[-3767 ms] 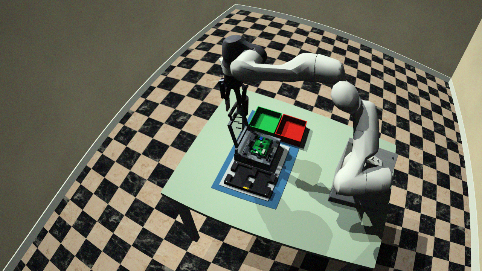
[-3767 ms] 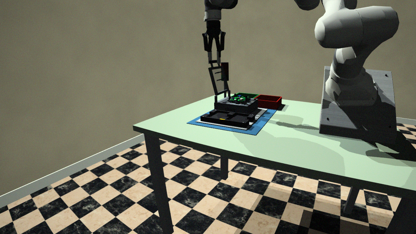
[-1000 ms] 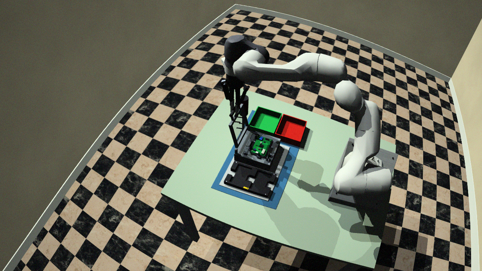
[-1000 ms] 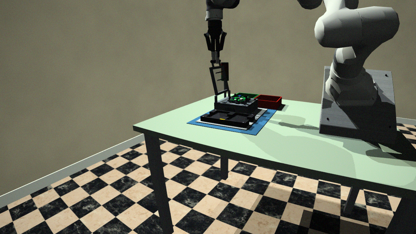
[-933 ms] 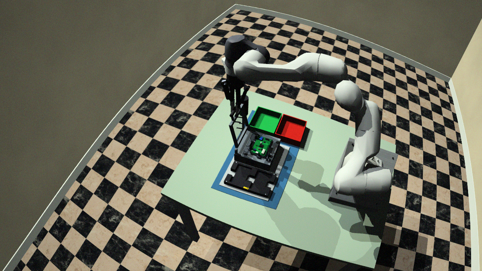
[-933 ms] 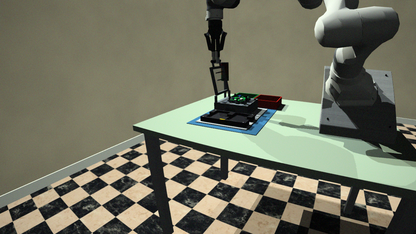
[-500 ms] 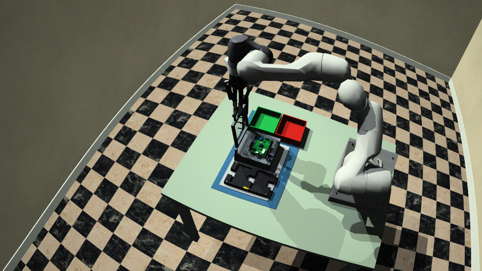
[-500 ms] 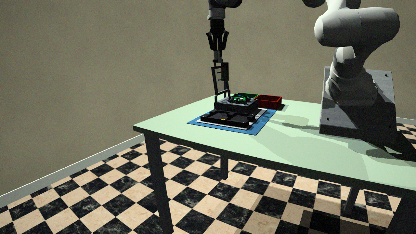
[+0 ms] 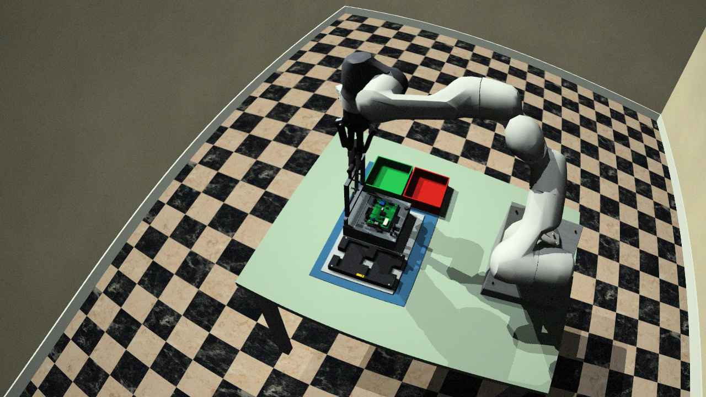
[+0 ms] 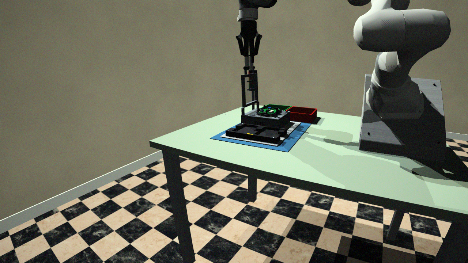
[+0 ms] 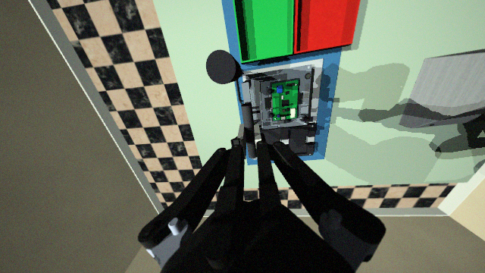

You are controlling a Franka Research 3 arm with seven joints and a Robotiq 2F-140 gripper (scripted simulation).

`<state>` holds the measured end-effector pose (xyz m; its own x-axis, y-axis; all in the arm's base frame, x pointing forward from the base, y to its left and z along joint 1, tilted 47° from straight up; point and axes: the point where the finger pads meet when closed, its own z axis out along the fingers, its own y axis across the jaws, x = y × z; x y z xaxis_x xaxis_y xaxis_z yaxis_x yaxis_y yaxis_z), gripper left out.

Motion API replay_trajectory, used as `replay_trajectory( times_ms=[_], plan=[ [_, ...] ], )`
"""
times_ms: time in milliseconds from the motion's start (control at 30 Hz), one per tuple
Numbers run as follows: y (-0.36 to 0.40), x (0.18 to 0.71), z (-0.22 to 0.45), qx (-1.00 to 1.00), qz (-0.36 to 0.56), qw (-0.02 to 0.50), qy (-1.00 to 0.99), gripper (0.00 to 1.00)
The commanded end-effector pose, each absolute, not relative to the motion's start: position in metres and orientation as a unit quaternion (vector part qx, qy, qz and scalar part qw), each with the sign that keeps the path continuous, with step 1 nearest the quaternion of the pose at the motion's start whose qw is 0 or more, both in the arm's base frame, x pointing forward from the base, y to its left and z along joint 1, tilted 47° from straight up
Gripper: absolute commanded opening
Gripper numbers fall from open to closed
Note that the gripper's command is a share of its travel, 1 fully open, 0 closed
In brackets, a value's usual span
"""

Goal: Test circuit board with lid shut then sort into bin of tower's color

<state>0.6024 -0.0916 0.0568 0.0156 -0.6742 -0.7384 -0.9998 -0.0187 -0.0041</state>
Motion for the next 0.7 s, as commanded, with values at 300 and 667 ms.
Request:
replay_trajectory(
  times_ms=[300,667],
  plan=[
    [-0.092,0.576,0.055,-0.654,0.289,0.279,0.641,0.0],
    [-0.089,0.548,0.051,-0.654,0.289,0.279,0.641,0.0]
  ],
)
